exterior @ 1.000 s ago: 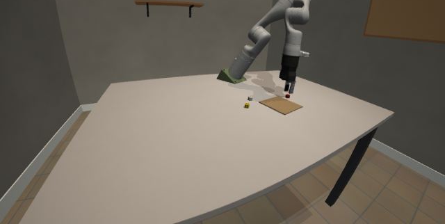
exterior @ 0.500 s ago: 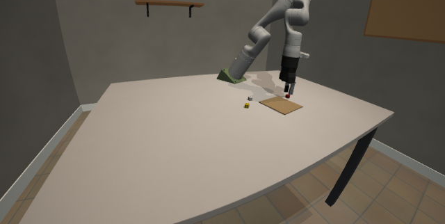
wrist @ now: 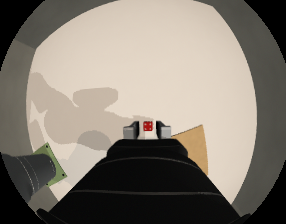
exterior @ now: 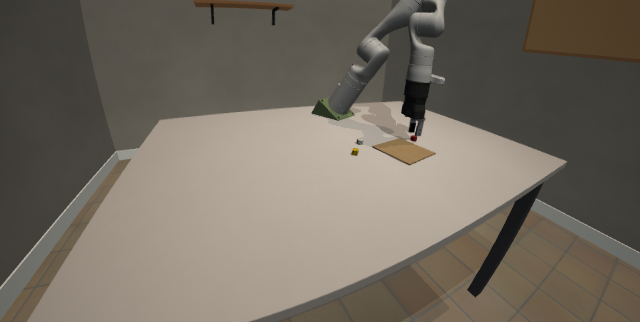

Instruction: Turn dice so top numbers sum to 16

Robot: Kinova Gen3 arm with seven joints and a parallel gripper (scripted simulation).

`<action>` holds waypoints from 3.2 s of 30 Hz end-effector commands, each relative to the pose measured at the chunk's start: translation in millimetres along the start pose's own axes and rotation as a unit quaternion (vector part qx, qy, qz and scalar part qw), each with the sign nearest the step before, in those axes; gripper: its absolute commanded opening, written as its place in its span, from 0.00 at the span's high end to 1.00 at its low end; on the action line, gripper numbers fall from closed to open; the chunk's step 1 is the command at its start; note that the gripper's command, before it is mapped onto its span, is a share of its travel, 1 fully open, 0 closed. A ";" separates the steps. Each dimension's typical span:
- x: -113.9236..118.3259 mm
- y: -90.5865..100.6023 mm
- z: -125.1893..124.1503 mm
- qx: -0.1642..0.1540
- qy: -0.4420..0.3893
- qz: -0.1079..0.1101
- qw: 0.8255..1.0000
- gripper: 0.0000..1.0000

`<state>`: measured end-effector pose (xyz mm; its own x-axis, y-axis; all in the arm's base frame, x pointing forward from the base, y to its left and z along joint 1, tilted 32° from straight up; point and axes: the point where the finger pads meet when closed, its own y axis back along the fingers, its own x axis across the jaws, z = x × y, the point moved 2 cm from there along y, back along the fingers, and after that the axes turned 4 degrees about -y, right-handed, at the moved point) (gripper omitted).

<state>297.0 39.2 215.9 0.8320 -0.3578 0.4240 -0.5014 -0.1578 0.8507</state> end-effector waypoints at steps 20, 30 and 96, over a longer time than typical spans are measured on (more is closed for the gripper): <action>0.2 0.1 0.0 0.000 0.000 0.000 1.000 0.36; 0.4 -6.3 0.1 0.001 0.000 -0.003 1.000 0.36; 0.8 -21.9 0.0 -0.002 0.001 -0.008 1.000 0.66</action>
<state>308.6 42.4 197.5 0.8409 -0.3524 0.4106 -0.4866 -0.1603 0.8588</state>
